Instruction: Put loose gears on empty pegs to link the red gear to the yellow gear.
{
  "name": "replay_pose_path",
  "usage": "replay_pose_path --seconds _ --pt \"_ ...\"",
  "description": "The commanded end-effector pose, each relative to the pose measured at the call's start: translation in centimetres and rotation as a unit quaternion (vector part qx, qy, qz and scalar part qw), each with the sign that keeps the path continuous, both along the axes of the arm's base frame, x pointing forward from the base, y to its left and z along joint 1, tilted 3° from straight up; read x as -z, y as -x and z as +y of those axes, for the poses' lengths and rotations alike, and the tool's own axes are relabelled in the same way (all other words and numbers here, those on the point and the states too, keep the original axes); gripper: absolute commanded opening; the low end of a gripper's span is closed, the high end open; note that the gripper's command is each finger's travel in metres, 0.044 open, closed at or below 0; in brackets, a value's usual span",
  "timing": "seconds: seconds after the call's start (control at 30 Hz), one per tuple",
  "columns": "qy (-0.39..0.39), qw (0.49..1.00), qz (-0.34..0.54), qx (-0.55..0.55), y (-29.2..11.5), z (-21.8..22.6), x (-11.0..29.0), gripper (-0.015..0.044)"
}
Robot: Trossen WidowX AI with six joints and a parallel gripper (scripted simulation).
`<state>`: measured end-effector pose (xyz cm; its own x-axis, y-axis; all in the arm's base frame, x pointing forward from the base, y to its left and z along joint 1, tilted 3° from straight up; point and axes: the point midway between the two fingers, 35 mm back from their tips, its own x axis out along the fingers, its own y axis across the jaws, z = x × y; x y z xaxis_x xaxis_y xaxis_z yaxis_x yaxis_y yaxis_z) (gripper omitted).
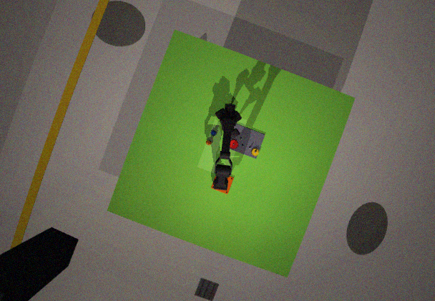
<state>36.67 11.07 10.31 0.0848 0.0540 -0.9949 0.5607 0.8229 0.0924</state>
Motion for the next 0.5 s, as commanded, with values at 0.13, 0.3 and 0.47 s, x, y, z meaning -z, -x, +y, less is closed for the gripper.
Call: replay_pose_path --seconds 0.13,0.3,0.47 --pt "0.000 1.000 0.008 0.001 0.16 0.05 1.69 0.0440" --pt "0.000 1.000 0.008 0.001 0.16 0.06 1.79 0.0440" --pt "0.000 1.000 0.008 0.001 0.16 0.06 1.79 0.0440"
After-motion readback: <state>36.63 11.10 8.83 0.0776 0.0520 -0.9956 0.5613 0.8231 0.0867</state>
